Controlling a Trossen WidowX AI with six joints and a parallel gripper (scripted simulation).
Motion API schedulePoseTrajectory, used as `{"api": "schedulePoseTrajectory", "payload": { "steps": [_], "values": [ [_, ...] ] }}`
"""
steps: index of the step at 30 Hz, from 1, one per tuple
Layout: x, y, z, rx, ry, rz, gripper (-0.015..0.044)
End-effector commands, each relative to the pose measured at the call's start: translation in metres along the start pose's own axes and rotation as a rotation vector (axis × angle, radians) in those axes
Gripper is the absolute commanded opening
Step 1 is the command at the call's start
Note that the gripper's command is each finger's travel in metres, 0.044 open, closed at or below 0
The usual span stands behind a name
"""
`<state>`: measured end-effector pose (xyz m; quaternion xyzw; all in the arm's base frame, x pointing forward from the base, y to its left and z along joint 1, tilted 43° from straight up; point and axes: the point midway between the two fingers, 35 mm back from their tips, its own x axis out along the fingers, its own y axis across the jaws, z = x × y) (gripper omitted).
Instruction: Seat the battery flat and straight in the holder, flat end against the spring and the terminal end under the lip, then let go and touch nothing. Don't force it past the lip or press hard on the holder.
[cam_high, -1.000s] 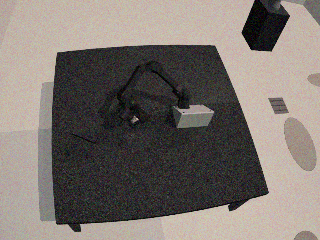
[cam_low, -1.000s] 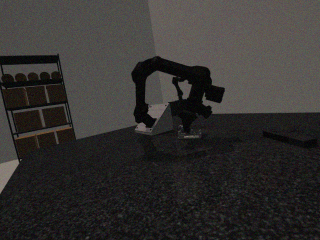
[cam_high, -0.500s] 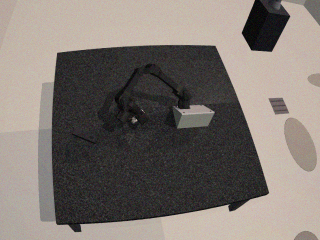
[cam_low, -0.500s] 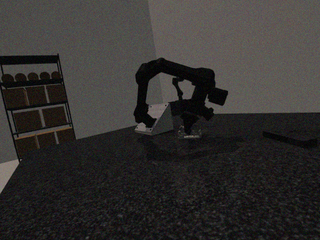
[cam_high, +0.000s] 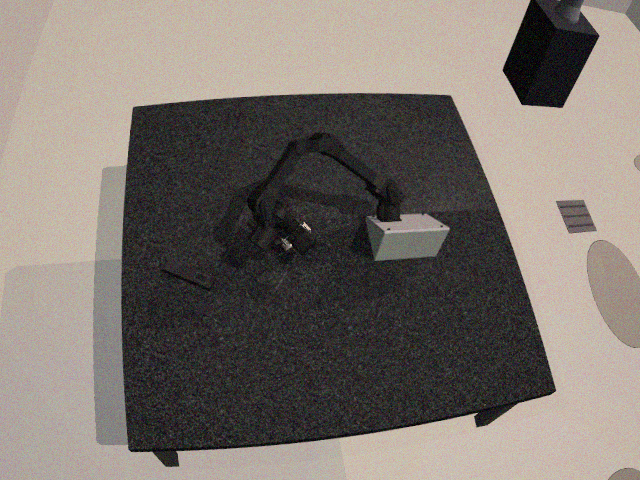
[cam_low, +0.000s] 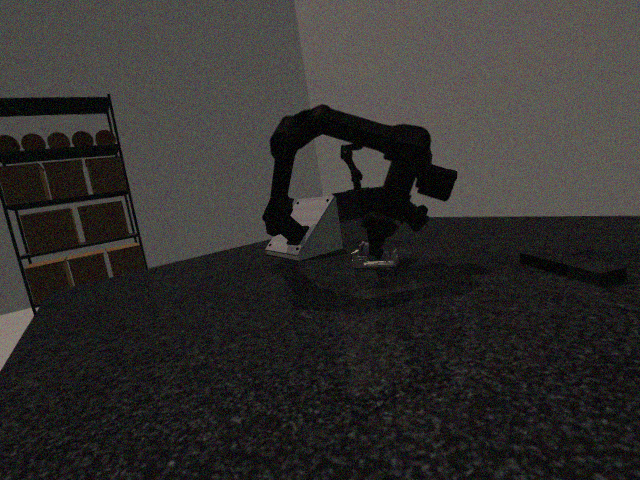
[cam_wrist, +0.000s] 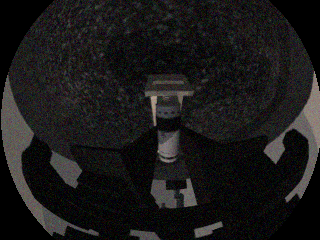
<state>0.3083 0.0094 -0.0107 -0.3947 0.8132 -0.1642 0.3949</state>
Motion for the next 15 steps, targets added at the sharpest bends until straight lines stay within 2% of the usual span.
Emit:
{"api": "schedulePoseTrajectory", "payload": {
  "steps": [1, 15],
  "values": [
    [-0.0016, 0.0006, 0.007, -0.006, -0.008, -0.001, 0.0078],
    [-0.0024, 0.0007, 0.0102, -0.005, -0.041, 0.004, 0.0078]
  ]
}}
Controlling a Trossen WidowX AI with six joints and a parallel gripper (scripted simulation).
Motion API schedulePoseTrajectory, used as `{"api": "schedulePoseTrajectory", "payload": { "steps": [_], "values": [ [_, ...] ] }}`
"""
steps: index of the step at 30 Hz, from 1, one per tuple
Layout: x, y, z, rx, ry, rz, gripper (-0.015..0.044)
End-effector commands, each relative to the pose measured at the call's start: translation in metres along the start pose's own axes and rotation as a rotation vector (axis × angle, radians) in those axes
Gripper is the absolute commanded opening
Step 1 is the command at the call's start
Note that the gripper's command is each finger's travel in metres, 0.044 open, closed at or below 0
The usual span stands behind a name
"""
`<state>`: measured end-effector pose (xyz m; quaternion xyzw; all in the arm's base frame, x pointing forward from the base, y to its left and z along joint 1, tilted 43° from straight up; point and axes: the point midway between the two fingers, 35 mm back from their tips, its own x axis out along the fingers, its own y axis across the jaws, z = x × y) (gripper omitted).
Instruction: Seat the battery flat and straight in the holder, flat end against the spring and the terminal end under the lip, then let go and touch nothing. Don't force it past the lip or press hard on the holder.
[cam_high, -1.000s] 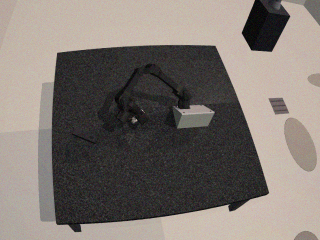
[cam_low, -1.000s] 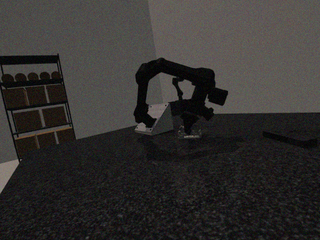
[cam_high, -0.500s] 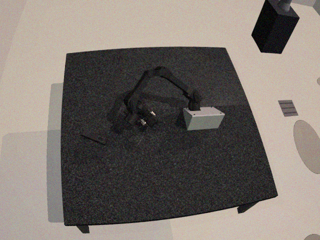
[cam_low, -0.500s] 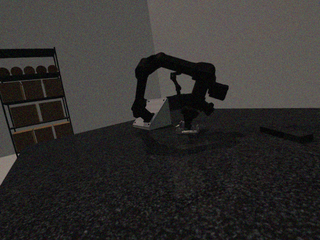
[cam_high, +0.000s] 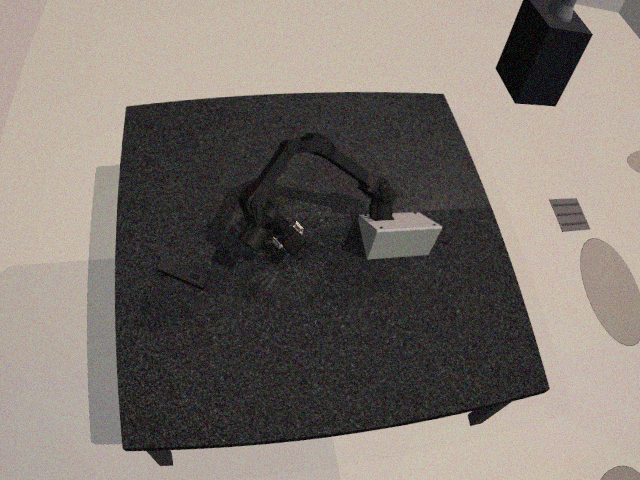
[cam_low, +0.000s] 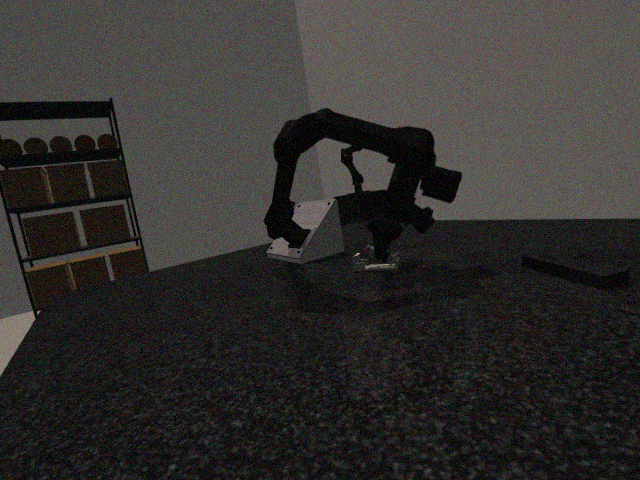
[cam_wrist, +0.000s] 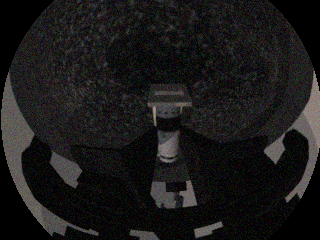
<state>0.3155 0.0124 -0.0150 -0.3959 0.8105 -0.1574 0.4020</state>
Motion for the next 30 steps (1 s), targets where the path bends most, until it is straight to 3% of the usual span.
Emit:
{"api": "schedulePoseTrajectory", "payload": {
  "steps": [1, 30],
  "values": [
    [0.0007, 0.0001, 0.0018, 0.0, -0.025, 0.001, 0.0078],
    [0.0063, 0.0008, -0.0001, 0.002, -0.156, 0.021, 0.0078]
  ]
}}
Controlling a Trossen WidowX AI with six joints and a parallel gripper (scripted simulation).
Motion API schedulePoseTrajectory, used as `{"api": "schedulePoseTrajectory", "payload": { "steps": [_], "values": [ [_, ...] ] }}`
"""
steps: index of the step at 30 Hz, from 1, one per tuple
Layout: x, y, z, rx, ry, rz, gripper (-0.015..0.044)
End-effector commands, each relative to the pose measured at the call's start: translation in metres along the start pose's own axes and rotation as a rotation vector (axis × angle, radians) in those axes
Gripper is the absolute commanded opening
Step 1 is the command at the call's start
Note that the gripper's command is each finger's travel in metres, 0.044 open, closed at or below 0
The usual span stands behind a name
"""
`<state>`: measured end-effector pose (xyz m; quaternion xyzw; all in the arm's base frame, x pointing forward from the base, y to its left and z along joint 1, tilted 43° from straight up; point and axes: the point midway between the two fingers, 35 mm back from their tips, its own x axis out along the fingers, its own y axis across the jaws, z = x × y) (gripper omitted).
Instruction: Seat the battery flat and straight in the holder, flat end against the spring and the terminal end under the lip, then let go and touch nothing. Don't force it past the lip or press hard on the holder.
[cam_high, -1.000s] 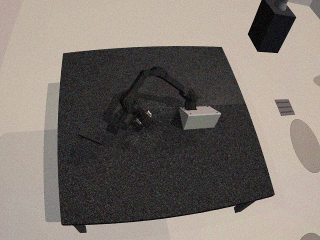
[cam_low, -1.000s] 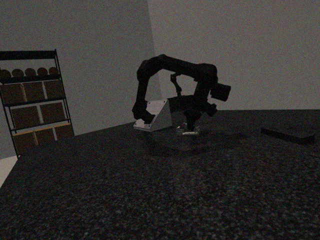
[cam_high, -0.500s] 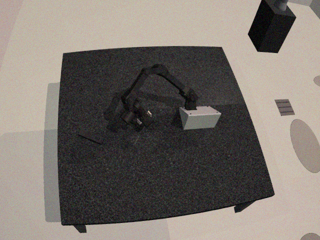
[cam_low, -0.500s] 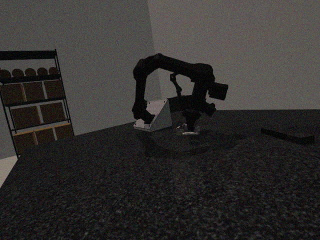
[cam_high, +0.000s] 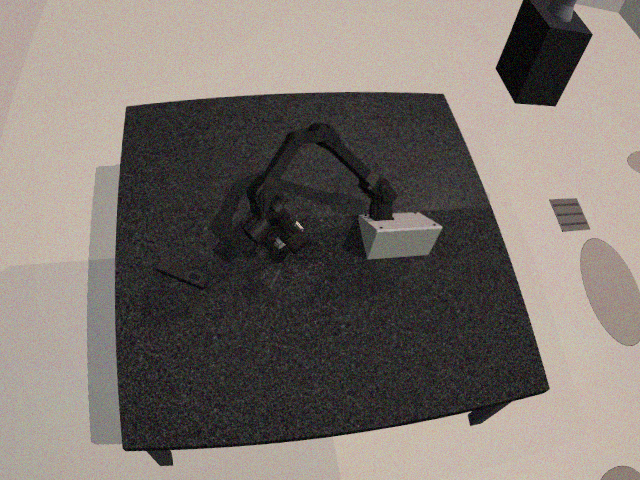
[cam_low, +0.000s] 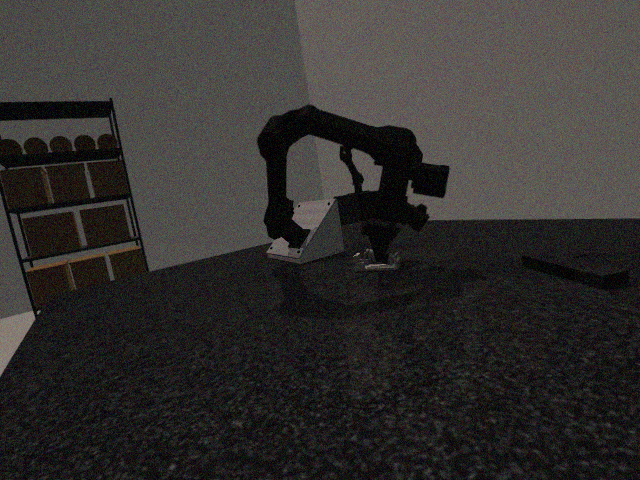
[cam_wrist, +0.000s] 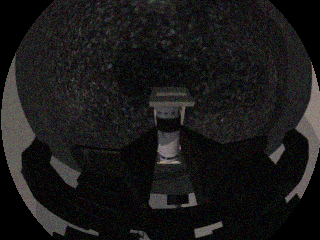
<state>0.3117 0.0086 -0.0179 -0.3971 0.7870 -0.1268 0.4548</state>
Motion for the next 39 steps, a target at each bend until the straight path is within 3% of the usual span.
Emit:
{"api": "schedulePoseTrajectory", "payload": {
  "steps": [1, 39],
  "values": [
    [0.0007, -0.0005, 0.0011, 0.003, -0.031, 0.001, 0.0078],
    [0.007, -0.0012, -0.0044, 0.007, -0.202, 0.017, 0.0078]
  ]
}}
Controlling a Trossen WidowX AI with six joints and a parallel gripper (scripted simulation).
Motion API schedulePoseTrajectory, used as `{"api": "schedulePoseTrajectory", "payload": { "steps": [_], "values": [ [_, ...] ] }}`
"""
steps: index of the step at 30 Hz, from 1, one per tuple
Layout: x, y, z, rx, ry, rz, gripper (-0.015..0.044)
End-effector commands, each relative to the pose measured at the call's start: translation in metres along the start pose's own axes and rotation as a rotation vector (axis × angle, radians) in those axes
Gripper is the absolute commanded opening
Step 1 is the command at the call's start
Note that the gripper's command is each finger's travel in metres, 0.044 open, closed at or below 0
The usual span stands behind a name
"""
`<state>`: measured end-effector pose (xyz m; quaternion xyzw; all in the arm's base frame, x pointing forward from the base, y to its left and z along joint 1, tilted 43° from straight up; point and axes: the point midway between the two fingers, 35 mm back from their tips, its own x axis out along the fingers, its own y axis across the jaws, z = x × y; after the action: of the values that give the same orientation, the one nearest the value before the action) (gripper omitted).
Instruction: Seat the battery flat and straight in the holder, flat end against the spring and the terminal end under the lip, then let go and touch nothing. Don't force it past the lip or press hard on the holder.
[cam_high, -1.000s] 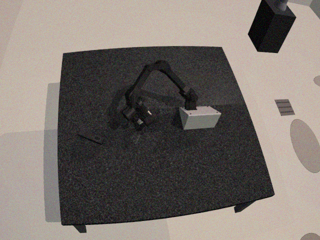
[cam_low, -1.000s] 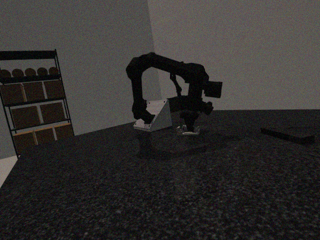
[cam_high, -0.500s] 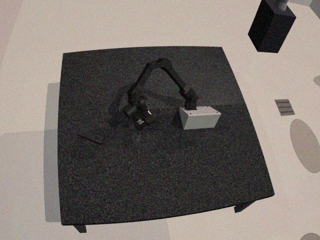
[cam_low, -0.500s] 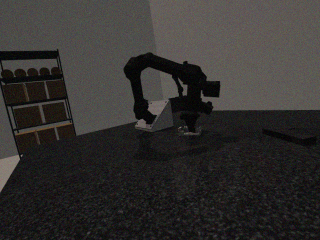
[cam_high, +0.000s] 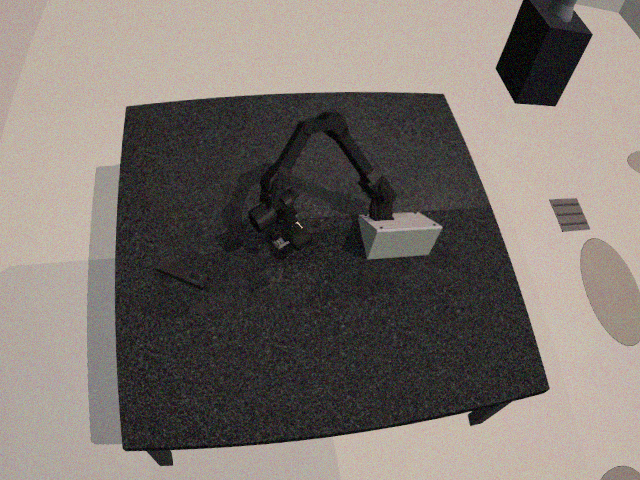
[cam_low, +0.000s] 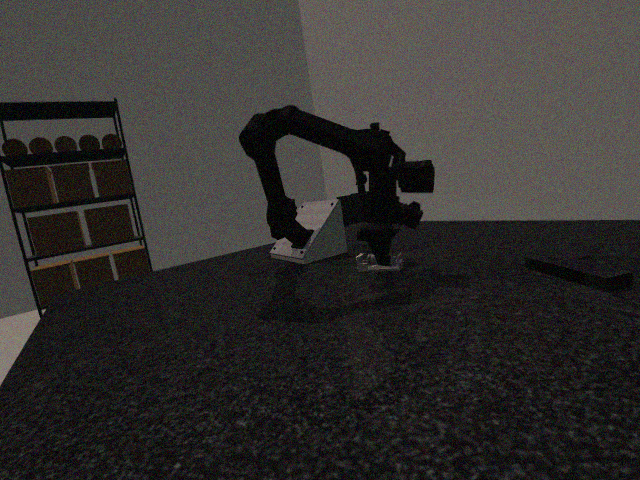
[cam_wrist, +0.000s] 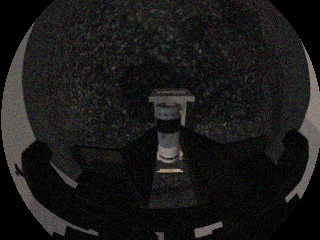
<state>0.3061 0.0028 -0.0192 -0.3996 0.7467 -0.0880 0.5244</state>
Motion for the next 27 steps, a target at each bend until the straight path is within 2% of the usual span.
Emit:
{"api": "schedulePoseTrajectory", "payload": {
  "steps": [1, 27],
  "values": [
    [0.0006, -0.0011, 0.0002, 0.005, -0.029, 0.0, 0.0078],
    [0.0032, -0.0023, -0.0087, 0.008, -0.105, 0.001, 0.0078]
  ]
}}
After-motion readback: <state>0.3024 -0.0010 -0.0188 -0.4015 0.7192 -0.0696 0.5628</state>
